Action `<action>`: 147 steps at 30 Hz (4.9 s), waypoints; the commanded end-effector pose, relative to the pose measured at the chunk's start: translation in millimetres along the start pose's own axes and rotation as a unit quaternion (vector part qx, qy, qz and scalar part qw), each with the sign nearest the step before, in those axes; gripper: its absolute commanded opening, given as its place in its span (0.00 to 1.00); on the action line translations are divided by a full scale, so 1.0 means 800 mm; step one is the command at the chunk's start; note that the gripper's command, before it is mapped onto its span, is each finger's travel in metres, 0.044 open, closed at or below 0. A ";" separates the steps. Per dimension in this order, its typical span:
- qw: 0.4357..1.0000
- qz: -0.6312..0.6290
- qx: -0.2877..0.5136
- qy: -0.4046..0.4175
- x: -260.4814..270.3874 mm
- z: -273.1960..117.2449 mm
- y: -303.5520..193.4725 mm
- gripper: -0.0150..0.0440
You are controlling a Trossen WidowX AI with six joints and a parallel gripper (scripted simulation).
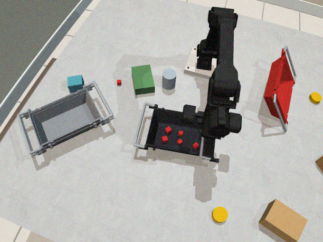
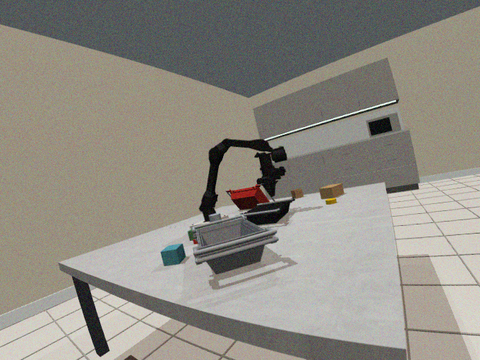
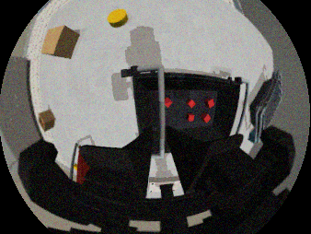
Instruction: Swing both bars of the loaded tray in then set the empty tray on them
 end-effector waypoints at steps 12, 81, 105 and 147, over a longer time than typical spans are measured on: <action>1.000 0.000 -0.003 0.000 -0.004 -0.070 0.001 0.40; 1.000 0.000 -0.001 -0.005 -0.222 0.028 -0.025 0.40; 1.000 0.000 -0.001 -0.002 -0.204 0.002 -0.022 0.40; 1.000 -0.005 -0.008 -0.005 -0.202 -0.066 -0.022 0.25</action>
Point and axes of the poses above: the point midway between the two fingers, 35 mm back from their tips, its own z axis out along the fingers, its own x axis across the jaws, y = z × x, the point moved 3 cm from there along -z, back along the fingers, and after that the axes turned 6 degrees about -z, right-handed, at the moved point
